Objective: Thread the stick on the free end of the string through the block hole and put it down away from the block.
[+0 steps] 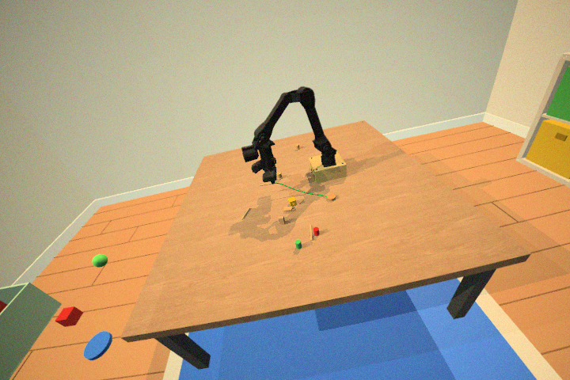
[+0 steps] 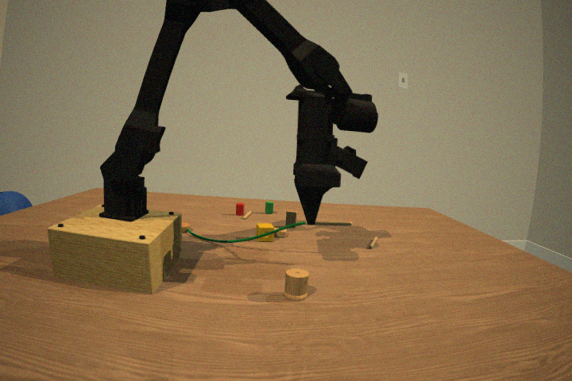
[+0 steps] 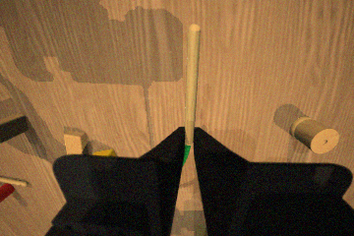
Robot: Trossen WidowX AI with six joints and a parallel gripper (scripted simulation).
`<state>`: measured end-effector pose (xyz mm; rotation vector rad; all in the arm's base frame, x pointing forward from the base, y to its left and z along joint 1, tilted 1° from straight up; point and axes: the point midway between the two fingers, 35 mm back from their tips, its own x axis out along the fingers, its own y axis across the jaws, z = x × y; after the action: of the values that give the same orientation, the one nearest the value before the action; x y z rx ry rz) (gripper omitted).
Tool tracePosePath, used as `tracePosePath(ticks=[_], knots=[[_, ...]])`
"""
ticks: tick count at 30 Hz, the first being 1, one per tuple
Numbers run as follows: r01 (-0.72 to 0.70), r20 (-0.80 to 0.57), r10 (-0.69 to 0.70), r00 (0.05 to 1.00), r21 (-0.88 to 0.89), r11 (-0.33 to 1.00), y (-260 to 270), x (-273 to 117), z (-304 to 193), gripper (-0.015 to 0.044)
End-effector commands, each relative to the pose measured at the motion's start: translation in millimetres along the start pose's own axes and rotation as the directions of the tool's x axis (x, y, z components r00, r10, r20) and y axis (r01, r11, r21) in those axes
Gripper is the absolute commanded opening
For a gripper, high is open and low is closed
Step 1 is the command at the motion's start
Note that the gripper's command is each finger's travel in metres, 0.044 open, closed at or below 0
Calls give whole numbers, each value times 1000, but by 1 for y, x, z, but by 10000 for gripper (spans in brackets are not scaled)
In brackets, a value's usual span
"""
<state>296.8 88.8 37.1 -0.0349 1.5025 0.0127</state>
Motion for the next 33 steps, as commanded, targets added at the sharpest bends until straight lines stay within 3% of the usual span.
tracePosePath(ticks=[1,33], knots=[[9,7,-9,1000,1,1000,1,-3,-4,0],[16,118,-16,993,1,1000,15,-36,-27,0]])
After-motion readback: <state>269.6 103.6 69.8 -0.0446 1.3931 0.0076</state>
